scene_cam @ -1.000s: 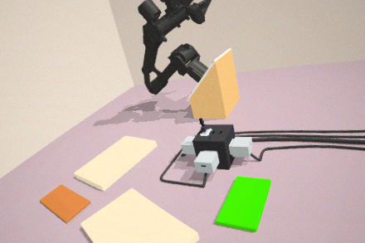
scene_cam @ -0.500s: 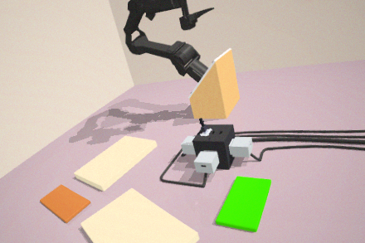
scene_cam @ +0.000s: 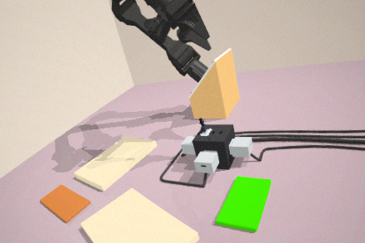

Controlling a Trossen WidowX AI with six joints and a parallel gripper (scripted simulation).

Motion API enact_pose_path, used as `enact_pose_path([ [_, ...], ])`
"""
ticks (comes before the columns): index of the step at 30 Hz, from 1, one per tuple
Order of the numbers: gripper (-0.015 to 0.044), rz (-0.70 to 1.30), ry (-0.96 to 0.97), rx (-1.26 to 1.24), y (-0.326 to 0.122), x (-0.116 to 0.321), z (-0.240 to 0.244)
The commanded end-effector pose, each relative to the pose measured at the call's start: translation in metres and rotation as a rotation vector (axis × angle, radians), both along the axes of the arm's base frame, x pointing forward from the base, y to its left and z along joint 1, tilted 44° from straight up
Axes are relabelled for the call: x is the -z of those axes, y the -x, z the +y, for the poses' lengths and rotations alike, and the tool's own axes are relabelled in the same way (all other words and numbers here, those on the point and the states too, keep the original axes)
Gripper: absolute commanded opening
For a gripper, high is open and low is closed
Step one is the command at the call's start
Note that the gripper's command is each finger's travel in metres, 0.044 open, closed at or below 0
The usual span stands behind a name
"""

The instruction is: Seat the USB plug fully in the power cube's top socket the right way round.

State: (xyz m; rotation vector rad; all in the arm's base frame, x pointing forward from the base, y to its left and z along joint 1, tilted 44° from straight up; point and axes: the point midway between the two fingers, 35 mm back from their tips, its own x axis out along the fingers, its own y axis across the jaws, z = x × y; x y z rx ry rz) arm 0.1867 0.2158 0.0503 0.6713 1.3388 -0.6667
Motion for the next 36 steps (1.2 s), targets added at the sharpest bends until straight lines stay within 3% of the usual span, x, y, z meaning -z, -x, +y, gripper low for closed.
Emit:
enact_pose_path([
  [1, 0.0440, -0.035, 0.170, 0.179, -0.028, 0.021, -0.017],
  [11, 0.0440, -0.200, 0.605, 0.532, -0.088, 0.078, -0.077],
  [36, 0.0440, -0.209, 0.622, 0.542, -0.091, 0.093, -0.088],
])
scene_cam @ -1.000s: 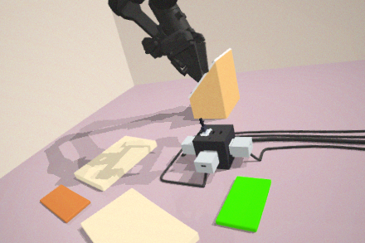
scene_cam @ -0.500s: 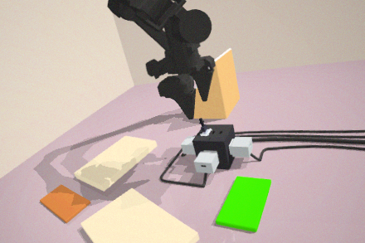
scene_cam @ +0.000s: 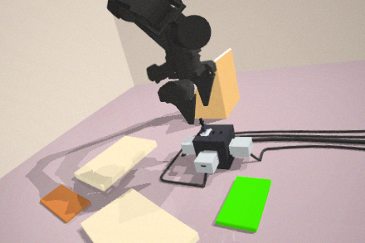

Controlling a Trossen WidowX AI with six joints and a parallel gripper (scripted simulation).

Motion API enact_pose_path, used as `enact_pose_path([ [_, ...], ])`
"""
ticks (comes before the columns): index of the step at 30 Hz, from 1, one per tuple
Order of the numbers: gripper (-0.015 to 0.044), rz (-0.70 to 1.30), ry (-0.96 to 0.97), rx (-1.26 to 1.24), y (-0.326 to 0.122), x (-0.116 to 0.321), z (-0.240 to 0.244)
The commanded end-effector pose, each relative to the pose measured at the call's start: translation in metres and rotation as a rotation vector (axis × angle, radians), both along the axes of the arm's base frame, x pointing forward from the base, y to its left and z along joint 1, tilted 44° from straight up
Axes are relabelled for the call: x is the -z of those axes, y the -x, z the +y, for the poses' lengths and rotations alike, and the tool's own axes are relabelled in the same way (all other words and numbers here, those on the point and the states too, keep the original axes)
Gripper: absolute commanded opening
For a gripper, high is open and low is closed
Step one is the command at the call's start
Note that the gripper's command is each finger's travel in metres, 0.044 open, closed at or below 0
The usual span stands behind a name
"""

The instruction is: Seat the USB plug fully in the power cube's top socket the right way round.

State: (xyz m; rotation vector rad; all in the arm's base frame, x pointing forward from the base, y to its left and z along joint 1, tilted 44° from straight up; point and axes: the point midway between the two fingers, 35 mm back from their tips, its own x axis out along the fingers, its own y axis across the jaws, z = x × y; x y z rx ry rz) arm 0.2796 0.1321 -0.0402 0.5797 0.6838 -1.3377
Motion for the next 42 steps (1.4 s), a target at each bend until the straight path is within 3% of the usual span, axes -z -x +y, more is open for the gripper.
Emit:
enact_pose_path([
  [1, 0.0440, 0.006, 0.009, -0.004, 0.0014, 0.0035, -0.0048],
  [20, 0.0440, 0.006, 0.010, -0.004, 0.0002, 0.0132, -0.0140],
  [36, 0.0020, 0.002, 0.003, 0.000, -0.0009, 0.0124, -0.0120],
  [42, 0.0000, 0.002, 0.003, 0.000, -0.0009, 0.0124, -0.0120],
])
